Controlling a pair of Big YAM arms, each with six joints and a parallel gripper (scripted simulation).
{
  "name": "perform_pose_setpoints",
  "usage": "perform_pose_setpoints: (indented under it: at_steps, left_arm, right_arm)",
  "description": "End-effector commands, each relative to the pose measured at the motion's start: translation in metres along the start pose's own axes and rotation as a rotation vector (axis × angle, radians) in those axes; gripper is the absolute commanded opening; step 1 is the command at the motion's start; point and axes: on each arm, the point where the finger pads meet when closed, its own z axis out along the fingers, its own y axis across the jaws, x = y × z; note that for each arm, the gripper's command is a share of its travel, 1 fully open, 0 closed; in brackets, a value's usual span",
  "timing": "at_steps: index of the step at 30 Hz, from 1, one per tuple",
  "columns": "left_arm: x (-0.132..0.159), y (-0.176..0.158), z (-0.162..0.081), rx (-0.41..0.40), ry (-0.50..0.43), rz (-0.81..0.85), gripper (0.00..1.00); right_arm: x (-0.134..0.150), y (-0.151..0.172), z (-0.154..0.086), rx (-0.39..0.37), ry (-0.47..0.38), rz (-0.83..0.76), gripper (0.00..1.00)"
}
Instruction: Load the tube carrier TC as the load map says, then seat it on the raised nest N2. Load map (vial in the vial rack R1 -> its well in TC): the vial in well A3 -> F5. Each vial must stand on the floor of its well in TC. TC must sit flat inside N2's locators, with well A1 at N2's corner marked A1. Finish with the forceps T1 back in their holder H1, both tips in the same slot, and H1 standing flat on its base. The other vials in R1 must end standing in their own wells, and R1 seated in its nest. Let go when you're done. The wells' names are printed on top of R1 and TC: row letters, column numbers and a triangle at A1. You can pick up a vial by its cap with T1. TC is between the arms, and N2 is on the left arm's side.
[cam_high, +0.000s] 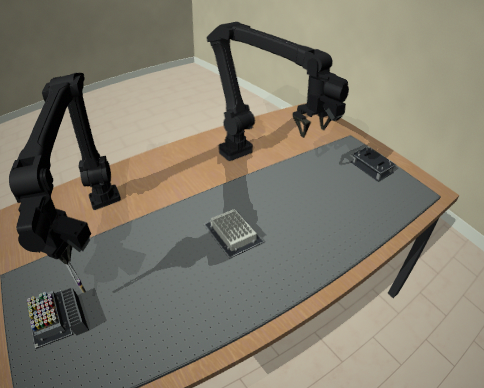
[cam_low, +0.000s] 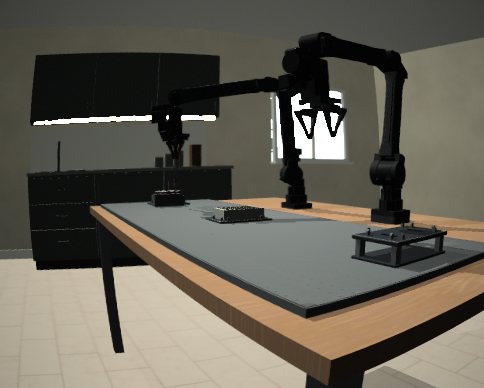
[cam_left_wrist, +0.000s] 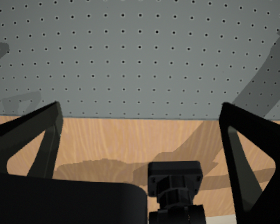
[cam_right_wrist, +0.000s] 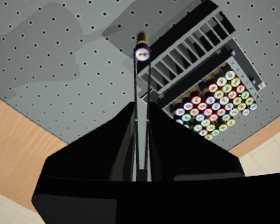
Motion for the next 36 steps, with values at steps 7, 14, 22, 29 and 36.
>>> perform_pose_setpoints:
  at_steps: [7, 14, 22, 29, 36]
  left_arm:
    - [-0.008, 0.000, -0.014, -0.006, -0.031, 0.015, 1.00]
    - [-0.008, 0.000, -0.014, -0.006, -0.031, 0.015, 1.00]
    - [-0.008, 0.000, -0.014, -0.006, -0.031, 0.015, 1.00]
    - [-0.008, 0.000, -0.014, -0.006, -0.031, 0.015, 1.00]
    - [-0.008, 0.000, -0.014, -0.006, -0.031, 0.015, 1.00]
  right_arm:
    - [-0.015, 0.014, -0.011, 0.030, -0.020, 0.005, 0.09]
    - [-0.021, 0.022, -0.011, 0.028, -0.019, 0.005, 0.09]
    - [-0.030, 0.032, -0.011, 0.029, -0.021, 0.005, 0.09]
    - [-0.035, 0.039, -0.011, 0.028, -0.021, 0.005, 0.09]
    - [-0.043, 0.048, -0.011, 0.027, -0.021, 0.005, 0.09]
